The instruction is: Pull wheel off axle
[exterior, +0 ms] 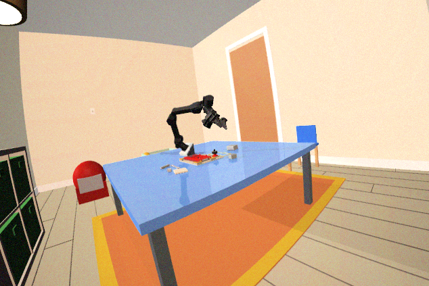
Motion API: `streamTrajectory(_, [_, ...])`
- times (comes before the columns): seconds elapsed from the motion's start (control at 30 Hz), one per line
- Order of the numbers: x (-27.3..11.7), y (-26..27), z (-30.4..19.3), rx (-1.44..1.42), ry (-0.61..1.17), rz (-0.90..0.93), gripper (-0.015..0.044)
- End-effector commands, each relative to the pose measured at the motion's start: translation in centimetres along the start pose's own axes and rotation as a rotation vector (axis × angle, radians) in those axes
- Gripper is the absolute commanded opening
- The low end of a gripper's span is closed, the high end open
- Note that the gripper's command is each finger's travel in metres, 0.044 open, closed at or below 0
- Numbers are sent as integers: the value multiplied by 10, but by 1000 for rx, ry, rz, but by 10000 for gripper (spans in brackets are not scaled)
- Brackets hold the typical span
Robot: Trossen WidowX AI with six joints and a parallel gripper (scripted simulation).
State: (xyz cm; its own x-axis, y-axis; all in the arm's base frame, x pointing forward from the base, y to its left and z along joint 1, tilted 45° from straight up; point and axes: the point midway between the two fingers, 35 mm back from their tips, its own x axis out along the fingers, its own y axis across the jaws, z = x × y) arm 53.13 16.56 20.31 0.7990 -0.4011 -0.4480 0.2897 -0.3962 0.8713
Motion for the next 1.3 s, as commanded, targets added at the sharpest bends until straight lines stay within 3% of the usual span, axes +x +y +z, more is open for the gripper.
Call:
streamTrajectory(0.0, [0,-50,19,-202,-74,-133,300])
streamTrajectory(0.33, [-30,-140,91,-702,-278,-463,300])
streamTrajectory(0.57, [-67,-170,147,-1039,-440,-687,300])
streamTrajectory(1.27, [-55,-169,162,-1048,-444,-693,300])
